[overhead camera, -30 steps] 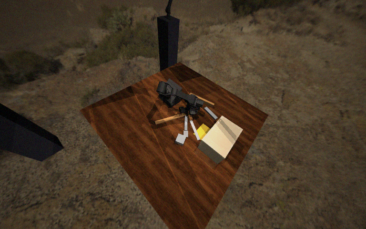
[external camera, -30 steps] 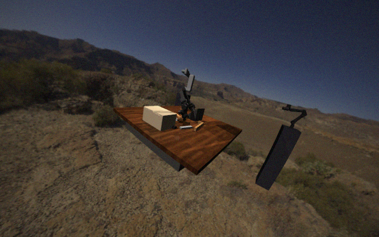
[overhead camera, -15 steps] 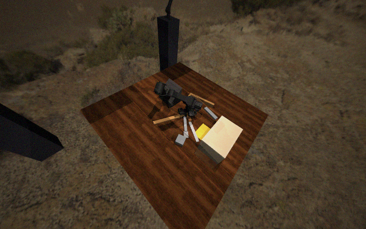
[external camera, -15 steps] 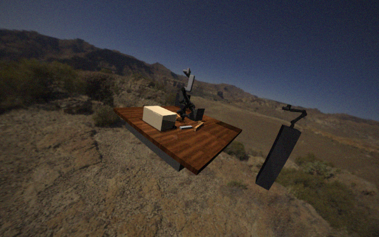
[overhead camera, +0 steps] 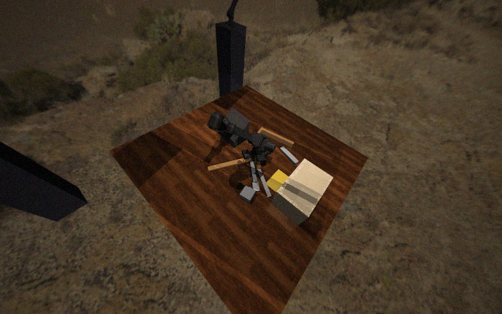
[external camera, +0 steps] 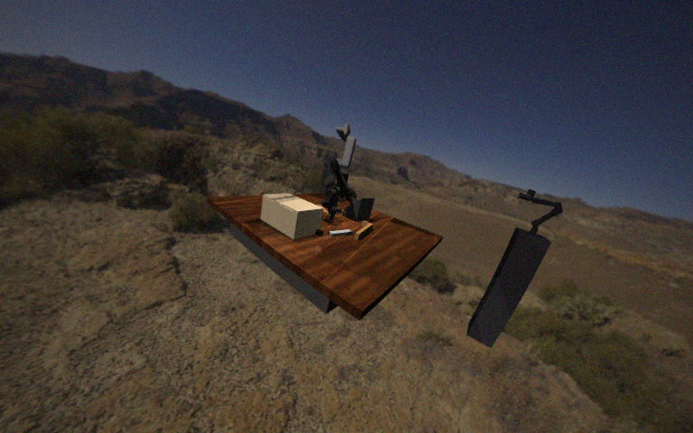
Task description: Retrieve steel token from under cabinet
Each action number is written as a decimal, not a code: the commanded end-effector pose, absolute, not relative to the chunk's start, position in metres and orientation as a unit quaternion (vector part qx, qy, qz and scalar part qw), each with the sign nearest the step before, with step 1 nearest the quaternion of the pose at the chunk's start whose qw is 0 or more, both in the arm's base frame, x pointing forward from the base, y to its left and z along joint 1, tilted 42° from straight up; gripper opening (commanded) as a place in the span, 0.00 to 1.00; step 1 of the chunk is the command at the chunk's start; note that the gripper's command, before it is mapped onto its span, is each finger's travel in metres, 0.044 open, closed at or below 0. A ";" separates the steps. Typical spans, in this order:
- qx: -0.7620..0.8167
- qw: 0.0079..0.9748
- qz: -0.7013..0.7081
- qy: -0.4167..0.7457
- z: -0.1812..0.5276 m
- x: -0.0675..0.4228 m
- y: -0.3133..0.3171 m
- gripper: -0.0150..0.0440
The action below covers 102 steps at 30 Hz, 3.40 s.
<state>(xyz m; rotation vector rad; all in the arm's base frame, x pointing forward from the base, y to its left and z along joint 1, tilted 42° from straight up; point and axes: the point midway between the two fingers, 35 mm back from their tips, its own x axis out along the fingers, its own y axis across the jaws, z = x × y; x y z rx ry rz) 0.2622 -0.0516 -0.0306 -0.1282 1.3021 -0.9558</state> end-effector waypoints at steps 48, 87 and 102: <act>-0.059 0.689 -0.430 0.580 0.007 0.247 -0.094 0.25; -0.060 0.689 -0.431 0.579 0.033 0.235 -0.122 0.25; -0.061 0.689 -0.431 0.579 0.041 0.231 -0.130 0.25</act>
